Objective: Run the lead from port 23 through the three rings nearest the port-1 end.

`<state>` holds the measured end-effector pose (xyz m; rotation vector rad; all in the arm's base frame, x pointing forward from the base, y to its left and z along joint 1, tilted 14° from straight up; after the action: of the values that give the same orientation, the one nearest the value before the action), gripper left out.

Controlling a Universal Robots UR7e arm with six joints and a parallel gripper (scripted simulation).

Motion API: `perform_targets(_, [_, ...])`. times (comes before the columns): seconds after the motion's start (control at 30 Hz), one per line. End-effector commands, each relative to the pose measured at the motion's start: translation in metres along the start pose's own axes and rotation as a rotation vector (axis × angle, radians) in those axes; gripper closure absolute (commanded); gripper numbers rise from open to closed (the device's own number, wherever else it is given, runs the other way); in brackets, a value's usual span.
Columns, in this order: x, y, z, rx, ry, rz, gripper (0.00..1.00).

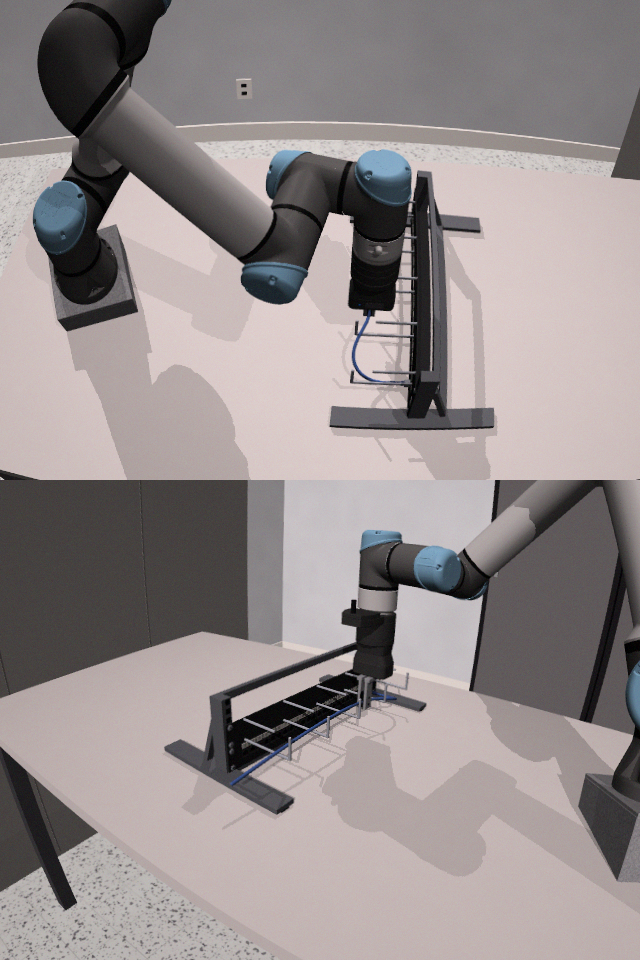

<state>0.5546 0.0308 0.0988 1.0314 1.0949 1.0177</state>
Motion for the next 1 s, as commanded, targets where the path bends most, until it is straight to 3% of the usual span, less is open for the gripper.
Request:
perform_targets(0.0, [0.001, 0.001, 0.006, -0.003, -0.001, -0.001, 1.00])
perform_targets(0.97, [0.006, 0.001, 0.036, -0.003, -0.001, -0.001, 1.00])
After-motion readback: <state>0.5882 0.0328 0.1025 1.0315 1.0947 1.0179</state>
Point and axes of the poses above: the point where the finger pads meet when closed, its own y axis back along the fingers, its own z axis across the jaws, x = y × z, the point moved 4 cm from there along y, back along the fingers, and after that the axes turned 11 degrees about -y, right-handed, at the moved point
